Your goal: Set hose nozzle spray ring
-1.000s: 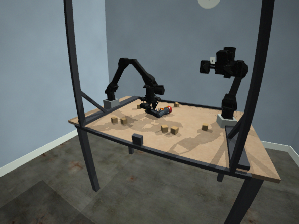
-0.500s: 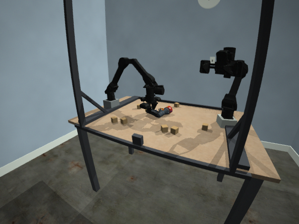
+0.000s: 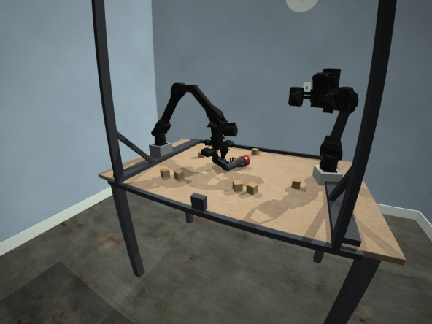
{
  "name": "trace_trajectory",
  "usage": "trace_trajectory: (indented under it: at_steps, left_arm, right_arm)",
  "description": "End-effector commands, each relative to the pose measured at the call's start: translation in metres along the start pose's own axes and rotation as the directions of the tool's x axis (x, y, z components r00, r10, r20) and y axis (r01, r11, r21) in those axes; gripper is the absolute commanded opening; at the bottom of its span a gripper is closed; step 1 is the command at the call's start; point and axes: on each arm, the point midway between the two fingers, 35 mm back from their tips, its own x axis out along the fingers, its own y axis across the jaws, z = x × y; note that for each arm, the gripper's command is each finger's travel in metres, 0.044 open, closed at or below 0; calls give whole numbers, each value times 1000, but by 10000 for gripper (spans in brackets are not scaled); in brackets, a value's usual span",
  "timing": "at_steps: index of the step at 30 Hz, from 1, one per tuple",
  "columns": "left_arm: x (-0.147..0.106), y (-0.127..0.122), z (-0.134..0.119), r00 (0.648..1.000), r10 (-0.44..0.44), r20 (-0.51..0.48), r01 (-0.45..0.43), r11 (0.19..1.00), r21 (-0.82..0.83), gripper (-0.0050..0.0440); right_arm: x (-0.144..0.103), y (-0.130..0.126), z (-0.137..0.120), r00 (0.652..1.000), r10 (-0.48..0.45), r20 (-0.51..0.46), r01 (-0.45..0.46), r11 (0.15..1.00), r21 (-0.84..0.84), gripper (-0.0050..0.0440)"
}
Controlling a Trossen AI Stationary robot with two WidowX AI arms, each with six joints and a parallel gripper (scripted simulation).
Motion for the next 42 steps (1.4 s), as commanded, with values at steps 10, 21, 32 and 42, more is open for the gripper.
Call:
trace_trajectory:
  at_steps: [10, 21, 32, 42]
  left_arm:
    - [-11, -6, -5, 998, -7, -62, 19, 981, 192, 165]
    - [-12, -8, -6, 997, -6, -76, 28, 958, 287, 165]
    - [-12, -9, -5, 995, -1, -98, 46, 888, 457, 165]
    - [-12, -10, -5, 993, 5, -114, 61, 820, 569, 165]
  right_arm:
    - [-1, 0, 9, 1000, -3, 22, 3, 1000, 3, 415]
    - [-1, 0, 9, 1000, -3, 22, 3, 1000, 3, 415]
    - [-1, 0, 9, 1000, -3, 22, 3, 1000, 3, 415]
    - [-1, 0, 9, 1000, -3, 22, 3, 1000, 3, 415]
